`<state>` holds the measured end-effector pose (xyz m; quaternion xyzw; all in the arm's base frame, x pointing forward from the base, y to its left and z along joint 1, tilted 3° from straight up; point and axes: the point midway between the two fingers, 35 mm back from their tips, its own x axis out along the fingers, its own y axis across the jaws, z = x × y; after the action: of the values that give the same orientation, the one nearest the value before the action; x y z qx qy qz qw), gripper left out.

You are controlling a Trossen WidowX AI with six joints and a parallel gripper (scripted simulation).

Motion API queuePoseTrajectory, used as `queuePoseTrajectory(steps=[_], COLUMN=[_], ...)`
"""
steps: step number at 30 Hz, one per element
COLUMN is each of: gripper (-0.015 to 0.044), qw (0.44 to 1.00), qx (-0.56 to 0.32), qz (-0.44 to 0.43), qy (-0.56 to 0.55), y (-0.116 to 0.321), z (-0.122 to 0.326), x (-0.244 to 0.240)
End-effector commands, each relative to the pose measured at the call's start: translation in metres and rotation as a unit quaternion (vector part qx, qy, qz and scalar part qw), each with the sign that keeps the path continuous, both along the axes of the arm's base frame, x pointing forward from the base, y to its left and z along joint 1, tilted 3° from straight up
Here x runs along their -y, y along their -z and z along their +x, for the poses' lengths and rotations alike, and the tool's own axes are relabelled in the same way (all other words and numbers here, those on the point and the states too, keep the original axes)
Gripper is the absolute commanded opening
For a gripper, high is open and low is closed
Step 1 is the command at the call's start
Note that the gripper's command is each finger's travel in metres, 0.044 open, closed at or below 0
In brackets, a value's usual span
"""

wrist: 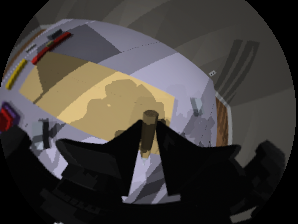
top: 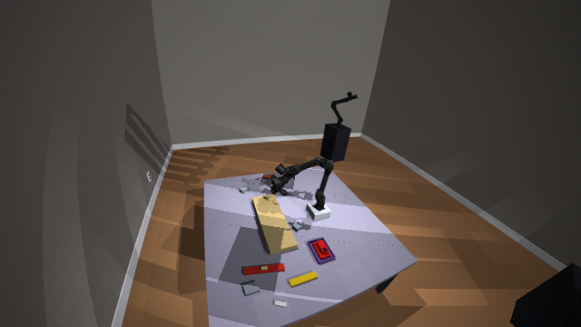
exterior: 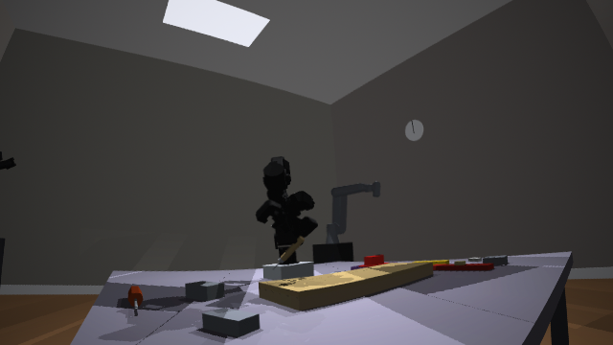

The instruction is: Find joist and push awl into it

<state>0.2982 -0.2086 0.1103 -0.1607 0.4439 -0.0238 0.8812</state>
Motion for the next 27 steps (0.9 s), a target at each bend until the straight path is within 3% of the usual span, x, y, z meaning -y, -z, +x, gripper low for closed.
queuePoseTrajectory(steps=[1, 13, 27], gripper=[0.0000, 0.0000, 0.0000], qw=[0.998, 0.965, 0.889], qx=[0.010, 0.083, 0.245], qz=[0.032, 0.145, 0.241], qy=[-0.055, -0.204, -0.302], y=[0.001, -0.003, -0.033], z=[0.008, 0.025, 0.036], x=[-0.007, -0.029, -0.031])
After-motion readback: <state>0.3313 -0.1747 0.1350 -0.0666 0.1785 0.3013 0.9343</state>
